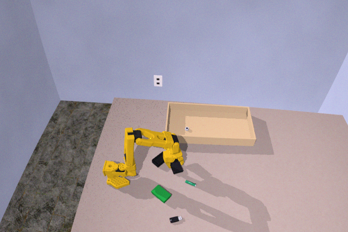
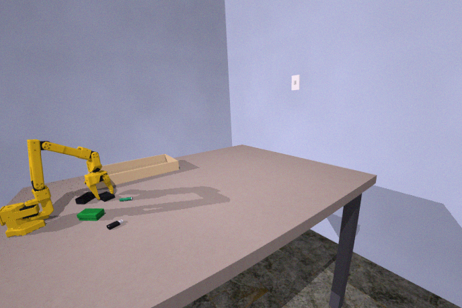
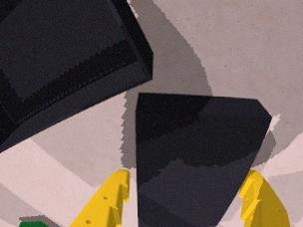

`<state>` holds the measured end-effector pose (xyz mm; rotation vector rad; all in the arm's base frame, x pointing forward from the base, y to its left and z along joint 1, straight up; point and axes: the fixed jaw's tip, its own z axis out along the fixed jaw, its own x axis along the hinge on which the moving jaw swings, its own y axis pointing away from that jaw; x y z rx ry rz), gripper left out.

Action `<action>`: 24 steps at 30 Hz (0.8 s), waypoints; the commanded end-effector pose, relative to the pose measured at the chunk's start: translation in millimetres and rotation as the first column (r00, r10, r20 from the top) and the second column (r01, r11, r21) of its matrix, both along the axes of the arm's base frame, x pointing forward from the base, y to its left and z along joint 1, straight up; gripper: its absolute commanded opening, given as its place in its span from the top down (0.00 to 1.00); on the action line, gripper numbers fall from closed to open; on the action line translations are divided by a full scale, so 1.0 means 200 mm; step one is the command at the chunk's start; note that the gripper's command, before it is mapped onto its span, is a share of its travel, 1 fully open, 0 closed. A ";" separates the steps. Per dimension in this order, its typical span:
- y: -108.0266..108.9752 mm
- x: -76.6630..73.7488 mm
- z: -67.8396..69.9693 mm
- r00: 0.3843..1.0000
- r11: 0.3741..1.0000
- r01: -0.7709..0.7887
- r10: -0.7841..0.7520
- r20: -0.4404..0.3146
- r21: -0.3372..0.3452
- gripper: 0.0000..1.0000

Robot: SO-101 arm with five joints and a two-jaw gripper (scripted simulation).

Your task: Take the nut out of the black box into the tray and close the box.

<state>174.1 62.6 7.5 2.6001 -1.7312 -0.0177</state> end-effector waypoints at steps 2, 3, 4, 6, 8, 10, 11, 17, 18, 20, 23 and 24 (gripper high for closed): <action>0.00 0.02 0.01 1.000 1.000 -0.001 0.001 0.019 0.009 0.71; 0.00 0.02 0.01 1.000 1.000 -0.001 0.001 0.019 0.009 0.71; 0.00 0.02 0.01 1.000 1.000 -0.001 0.001 0.019 0.009 0.71; 0.00 0.02 0.01 1.000 1.000 -0.001 0.001 0.019 0.009 0.71; 0.00 0.02 0.01 1.000 1.000 -0.001 0.001 0.019 0.009 0.72; 0.00 0.02 0.01 1.000 1.000 -0.001 0.001 0.019 0.009 0.72; 0.00 0.02 0.01 1.000 1.000 -0.001 0.001 0.019 0.009 0.73; 0.00 0.02 0.01 1.000 1.000 -0.001 0.001 0.019 0.009 0.75; 0.00 0.02 0.01 1.000 1.000 -0.001 0.001 0.019 0.009 0.75; 0.00 0.02 0.01 1.000 1.000 -0.001 0.001 0.019 0.009 0.76; 0.00 0.02 0.01 1.000 1.000 -0.001 0.001 0.019 0.009 0.77; 0.00 0.02 0.01 1.000 1.000 -0.001 0.001 0.019 0.009 0.77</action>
